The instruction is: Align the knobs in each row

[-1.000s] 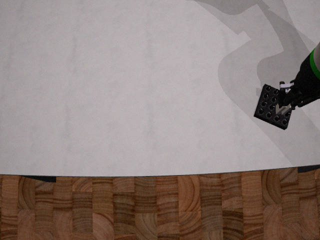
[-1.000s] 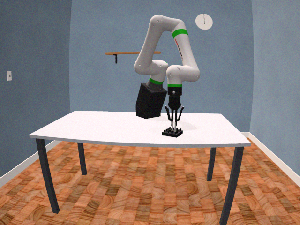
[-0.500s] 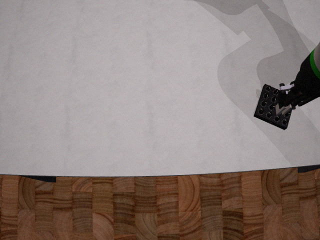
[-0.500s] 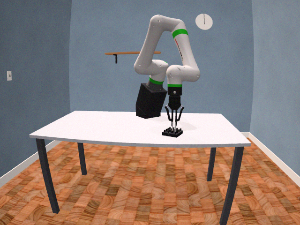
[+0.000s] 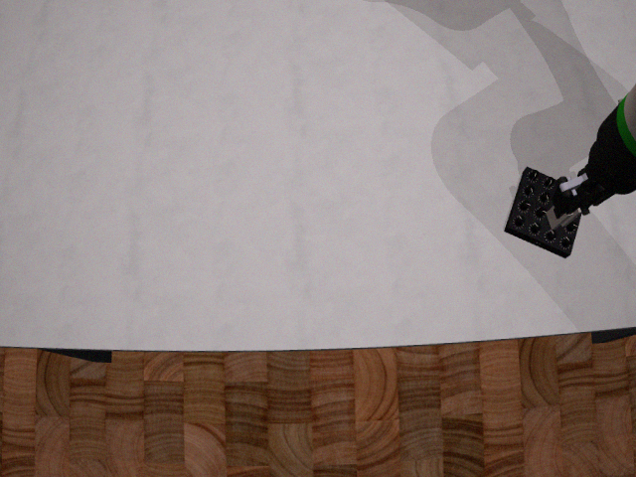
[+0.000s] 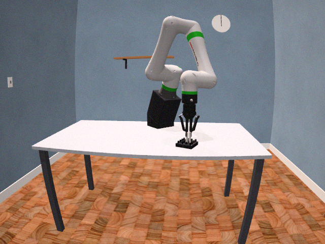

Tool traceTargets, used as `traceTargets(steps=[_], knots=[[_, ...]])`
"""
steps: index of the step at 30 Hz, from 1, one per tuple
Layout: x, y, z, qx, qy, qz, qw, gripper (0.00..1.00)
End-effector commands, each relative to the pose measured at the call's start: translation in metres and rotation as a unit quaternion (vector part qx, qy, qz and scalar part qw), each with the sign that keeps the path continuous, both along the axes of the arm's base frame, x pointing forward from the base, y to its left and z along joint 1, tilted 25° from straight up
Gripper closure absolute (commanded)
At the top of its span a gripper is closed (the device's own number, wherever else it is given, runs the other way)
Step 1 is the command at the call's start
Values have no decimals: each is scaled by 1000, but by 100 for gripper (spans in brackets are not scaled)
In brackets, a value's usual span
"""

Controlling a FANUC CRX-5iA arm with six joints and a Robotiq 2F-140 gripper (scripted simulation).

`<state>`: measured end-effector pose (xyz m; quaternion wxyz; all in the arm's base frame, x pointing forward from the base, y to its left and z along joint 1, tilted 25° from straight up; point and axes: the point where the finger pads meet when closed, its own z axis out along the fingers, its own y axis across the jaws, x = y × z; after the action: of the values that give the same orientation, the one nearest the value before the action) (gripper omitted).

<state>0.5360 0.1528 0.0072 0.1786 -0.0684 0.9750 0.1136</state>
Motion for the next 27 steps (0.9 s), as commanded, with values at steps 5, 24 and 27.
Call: traceTargets(steps=[5, 24, 27], knots=[[0, 0, 0, -30, -23, 89, 995, 95], [0, 0, 0, -87, -66, 246, 963, 95], [0, 0, 0, -89, -68, 251, 962, 95]])
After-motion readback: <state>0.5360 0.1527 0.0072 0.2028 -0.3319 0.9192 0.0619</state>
